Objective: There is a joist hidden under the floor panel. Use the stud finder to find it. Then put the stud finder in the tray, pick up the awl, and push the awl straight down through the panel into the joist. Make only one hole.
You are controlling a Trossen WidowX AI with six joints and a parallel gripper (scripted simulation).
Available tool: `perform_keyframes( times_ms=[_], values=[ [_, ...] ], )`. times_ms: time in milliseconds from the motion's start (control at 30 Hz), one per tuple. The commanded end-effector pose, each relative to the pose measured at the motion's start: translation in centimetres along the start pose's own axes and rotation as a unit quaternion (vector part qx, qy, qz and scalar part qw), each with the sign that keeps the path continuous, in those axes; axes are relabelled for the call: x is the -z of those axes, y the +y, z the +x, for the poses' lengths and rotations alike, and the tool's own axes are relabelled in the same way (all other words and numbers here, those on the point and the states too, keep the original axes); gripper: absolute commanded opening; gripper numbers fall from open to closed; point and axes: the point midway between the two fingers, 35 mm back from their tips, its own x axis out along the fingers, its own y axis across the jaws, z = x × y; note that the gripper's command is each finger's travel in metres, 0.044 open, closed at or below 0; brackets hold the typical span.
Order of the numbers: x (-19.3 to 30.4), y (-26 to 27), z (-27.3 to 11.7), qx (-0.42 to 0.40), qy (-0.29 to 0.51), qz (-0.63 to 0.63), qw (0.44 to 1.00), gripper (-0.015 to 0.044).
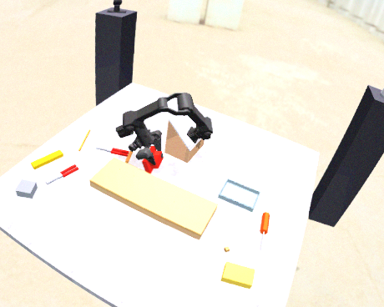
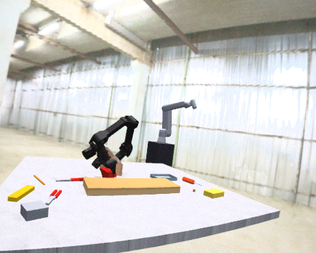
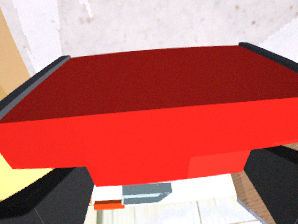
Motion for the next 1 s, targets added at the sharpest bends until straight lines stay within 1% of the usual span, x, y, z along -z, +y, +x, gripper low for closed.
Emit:
perform_keyframes(
  times_ms=[0, 967],
  values=[
    [-0.76, 0.03, -0.3, 0.005, -0.012, -0.006, 1.0, 0.0379],
    [-1.0, 0.04, -0.48, 0.005, -0.012, -0.006, 1.0, 0.0379]
  ],
)
